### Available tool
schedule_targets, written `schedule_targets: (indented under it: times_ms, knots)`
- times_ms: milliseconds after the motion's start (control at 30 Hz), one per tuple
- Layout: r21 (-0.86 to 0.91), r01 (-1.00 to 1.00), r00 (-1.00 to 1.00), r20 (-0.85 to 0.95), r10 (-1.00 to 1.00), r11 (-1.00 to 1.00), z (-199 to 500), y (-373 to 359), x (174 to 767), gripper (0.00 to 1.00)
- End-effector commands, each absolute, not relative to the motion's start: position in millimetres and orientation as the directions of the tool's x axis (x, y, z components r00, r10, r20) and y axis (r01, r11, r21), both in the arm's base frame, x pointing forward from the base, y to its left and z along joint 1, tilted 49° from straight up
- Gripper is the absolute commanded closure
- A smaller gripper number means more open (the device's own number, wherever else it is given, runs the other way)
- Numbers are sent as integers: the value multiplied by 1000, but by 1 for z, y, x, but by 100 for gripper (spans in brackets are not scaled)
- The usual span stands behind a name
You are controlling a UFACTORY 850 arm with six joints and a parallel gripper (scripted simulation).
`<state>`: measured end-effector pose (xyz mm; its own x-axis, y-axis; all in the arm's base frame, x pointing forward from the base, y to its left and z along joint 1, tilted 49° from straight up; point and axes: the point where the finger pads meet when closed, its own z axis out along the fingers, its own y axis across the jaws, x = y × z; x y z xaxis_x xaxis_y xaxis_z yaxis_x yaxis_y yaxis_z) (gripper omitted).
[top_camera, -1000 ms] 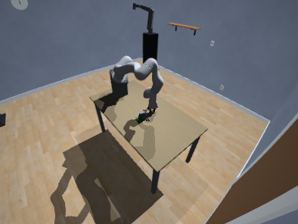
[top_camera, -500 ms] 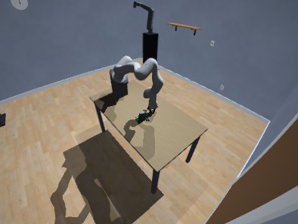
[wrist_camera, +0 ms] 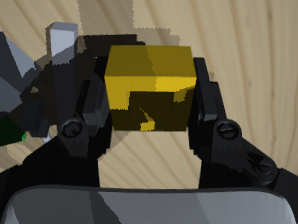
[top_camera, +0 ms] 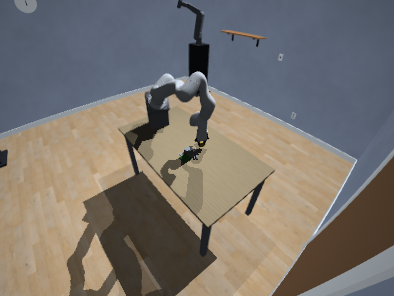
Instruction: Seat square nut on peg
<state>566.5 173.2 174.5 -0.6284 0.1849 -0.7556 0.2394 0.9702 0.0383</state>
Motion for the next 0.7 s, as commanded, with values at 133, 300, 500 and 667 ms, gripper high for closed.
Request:
schedule_targets:
  times_ms: [133,300,500,667]
  knots:
    - [38,239,-629,-755,185,970,184,175,555,100]
    - [38,239,-628,-756,185,970,186,176,553,100]
    - [39,239,-629,-755,185,970,197,178,540,100]
    - [35,234,-630,-756,179,972,198,174,541,100]
